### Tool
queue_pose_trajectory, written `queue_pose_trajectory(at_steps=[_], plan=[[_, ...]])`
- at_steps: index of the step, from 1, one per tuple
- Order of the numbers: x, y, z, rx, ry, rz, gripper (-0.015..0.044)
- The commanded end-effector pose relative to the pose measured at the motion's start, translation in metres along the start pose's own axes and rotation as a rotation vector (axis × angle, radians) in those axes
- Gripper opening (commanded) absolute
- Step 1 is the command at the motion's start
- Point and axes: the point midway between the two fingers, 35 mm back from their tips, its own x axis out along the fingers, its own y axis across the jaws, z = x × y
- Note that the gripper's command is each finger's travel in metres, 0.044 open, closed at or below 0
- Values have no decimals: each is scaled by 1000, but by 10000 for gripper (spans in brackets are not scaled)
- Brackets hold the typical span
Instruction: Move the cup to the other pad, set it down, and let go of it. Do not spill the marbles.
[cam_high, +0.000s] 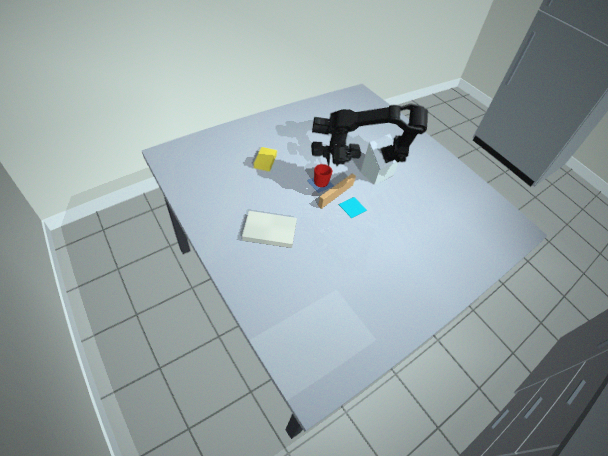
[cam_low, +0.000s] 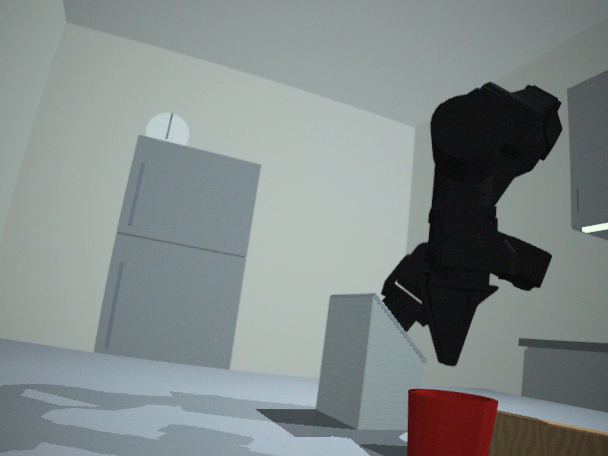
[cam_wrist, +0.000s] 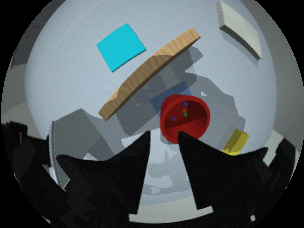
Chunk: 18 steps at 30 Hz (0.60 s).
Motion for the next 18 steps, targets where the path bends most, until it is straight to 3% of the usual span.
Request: queue_pose_trajectory(at_steps=[1,18], plan=[[-1,-2,0,-20,-20,10,148],[23,-3,1,-20,-20,9,148]])
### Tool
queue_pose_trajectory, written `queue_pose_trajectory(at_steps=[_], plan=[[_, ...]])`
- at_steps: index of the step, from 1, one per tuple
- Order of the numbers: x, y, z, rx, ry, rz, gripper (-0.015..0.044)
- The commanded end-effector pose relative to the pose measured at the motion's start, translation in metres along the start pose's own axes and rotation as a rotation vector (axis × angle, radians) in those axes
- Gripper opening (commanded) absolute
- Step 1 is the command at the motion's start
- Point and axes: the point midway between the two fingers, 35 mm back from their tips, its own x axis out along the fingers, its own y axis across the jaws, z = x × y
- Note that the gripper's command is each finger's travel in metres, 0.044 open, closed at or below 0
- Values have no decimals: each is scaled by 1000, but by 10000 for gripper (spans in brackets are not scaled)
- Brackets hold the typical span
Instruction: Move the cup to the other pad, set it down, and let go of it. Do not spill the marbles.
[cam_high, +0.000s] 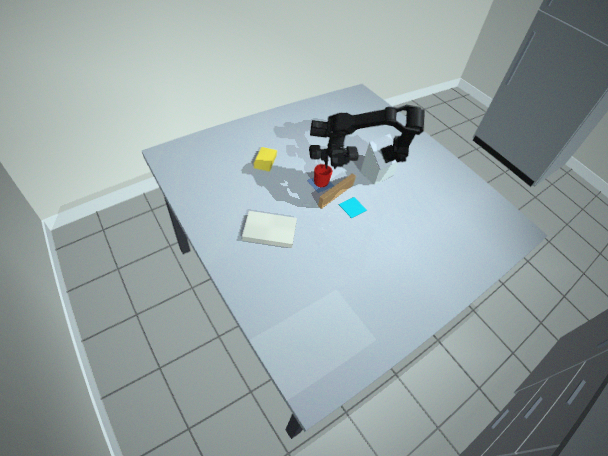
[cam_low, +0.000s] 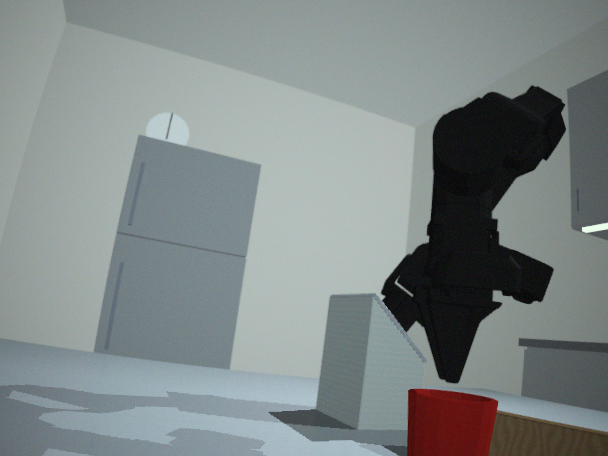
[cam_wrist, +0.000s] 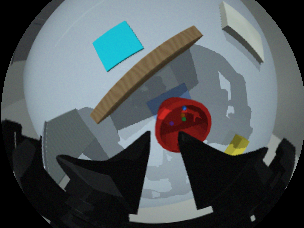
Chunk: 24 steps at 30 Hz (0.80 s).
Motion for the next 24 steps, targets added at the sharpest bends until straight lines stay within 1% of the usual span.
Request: queue_pose_trajectory(at_steps=[1,24], plan=[[9,2,0,9,-3,10,148],[47,5,1,9,-6,11,148]])
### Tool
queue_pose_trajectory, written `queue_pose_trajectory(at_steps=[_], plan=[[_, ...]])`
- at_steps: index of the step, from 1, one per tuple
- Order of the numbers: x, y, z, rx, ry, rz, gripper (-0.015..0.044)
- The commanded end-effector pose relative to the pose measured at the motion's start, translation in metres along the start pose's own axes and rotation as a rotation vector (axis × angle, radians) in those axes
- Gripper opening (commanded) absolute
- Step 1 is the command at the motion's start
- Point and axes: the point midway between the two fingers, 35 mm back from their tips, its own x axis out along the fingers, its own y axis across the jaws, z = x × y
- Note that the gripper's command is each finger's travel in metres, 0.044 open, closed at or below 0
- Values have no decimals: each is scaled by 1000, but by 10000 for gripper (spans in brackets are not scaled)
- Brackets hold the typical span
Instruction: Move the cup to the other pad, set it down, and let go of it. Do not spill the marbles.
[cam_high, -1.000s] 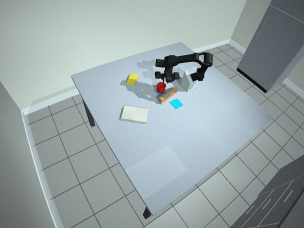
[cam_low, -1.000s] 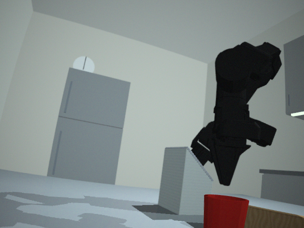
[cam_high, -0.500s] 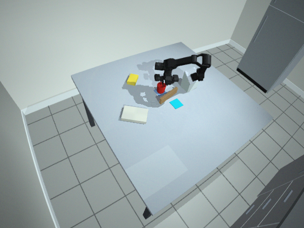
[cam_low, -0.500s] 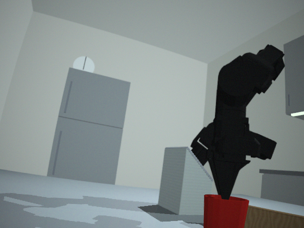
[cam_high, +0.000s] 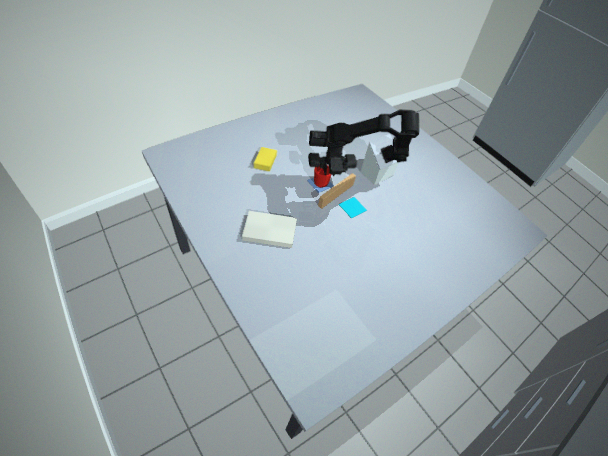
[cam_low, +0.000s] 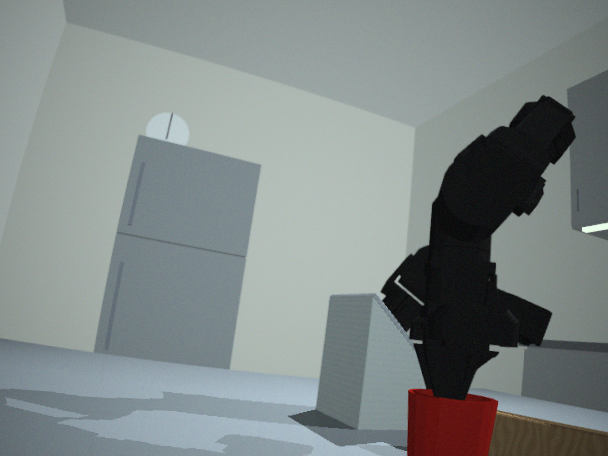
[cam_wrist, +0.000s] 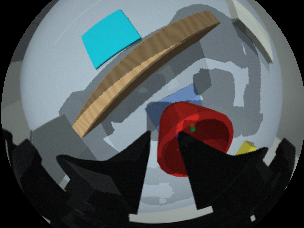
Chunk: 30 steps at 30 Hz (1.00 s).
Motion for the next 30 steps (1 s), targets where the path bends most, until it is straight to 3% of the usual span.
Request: queue_pose_trajectory(at_steps=[1,9,13,19,30], plan=[[9,4,0,9,-3,10,148],[11,4,0,9,-4,10,148],[9,3,0,1,-1,6,43],[9,3,0,1,-1,6,3],[-12,0,0,4,1,6,0]])
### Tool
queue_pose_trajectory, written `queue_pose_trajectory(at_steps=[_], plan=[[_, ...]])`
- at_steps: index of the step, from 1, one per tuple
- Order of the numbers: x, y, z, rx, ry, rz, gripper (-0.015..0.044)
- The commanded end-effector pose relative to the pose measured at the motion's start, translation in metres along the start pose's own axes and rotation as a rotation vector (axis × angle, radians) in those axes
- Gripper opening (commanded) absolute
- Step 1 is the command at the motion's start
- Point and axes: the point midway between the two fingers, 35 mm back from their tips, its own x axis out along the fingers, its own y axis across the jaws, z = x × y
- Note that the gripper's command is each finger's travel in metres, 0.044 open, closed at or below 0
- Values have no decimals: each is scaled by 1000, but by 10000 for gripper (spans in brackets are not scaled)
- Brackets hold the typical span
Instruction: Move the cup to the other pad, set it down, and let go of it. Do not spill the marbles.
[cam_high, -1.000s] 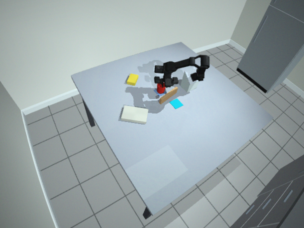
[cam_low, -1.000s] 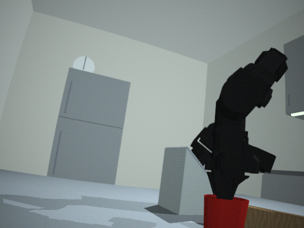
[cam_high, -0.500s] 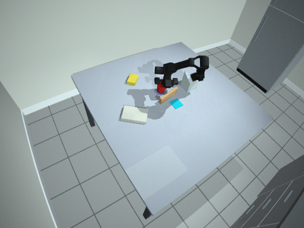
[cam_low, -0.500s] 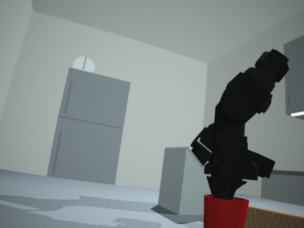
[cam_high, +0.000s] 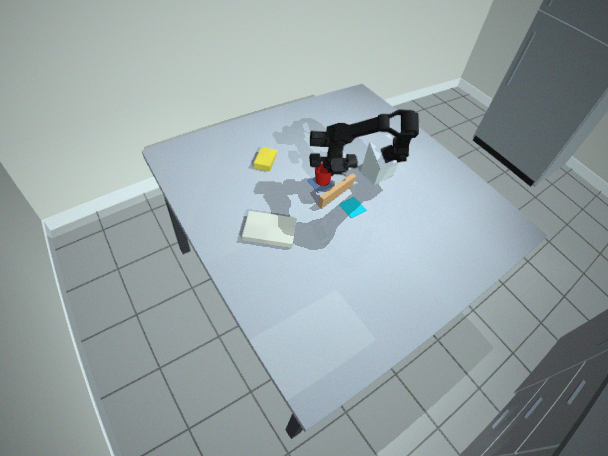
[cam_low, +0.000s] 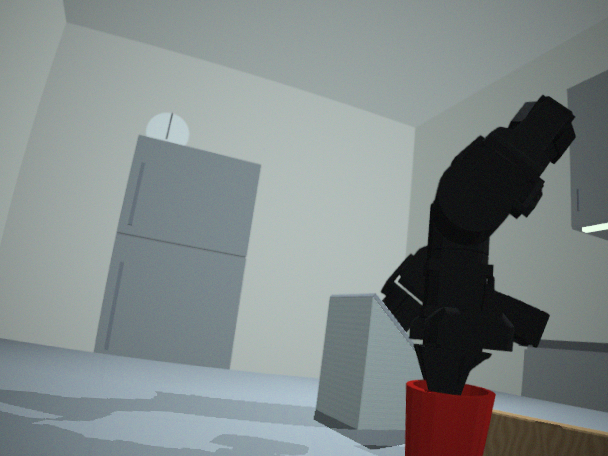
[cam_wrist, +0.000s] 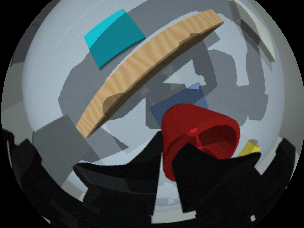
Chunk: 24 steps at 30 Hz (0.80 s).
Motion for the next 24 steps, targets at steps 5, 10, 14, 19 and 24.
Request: queue_pose_trajectory(at_steps=[5,10,14,19,24], plan=[[-34,-5,0,-7,3,-17,0],[-55,-4,-1,-5,2,-16,0],[-71,-1,-1,-4,1,-14,0],[-74,1,-1,-3,1,-14,0],[-74,2,-1,-3,1,-14,0]])
